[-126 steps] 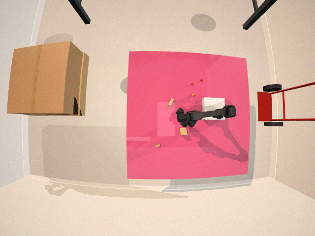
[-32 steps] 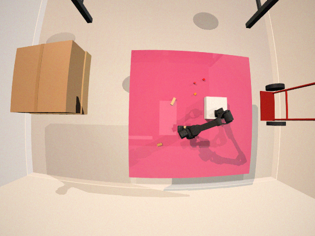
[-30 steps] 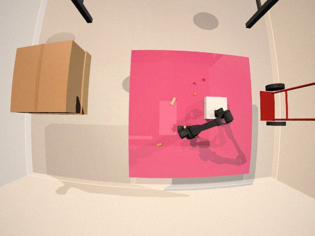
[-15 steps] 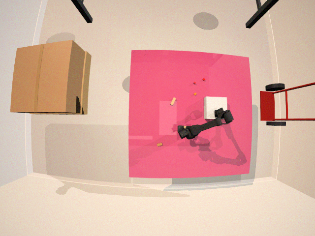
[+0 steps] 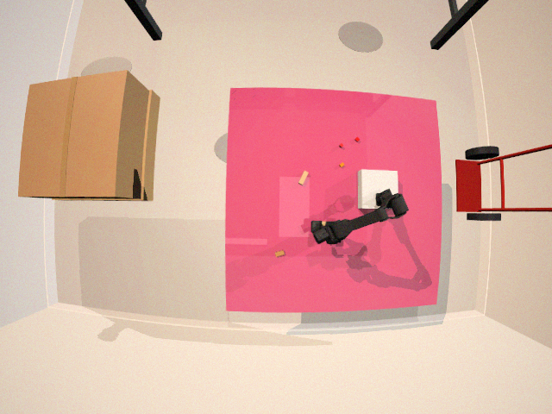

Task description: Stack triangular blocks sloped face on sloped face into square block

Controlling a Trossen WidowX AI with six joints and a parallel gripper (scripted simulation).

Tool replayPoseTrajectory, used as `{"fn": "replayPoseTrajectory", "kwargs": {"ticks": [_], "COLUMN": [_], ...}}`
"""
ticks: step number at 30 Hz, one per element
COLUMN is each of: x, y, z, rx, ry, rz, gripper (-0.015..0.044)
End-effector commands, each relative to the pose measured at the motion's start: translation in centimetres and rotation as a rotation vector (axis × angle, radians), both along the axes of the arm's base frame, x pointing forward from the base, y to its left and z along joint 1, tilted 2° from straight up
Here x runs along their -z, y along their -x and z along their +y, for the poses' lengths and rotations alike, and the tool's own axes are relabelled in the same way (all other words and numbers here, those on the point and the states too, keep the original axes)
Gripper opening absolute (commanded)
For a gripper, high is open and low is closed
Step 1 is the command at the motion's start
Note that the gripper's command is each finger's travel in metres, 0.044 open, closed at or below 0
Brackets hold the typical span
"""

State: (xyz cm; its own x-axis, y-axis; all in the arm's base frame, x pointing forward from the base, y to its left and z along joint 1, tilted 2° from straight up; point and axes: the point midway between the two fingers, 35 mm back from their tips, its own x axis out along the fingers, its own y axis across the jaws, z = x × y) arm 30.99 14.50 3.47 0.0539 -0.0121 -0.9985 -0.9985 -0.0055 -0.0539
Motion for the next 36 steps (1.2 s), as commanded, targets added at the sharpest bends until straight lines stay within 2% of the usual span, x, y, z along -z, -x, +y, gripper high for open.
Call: {"fn": "replayPoseTrajectory", "kwargs": {"ticks": [1, 36], "x": [0.5, 1.7], "y": [0.1, 0.2], "z": [0.0, 0.5], "rx": [0.005, 0.005], "ry": [0.005, 0.004], "rz": [0.004, 0.003], "gripper": [0.0, 0.0]}}
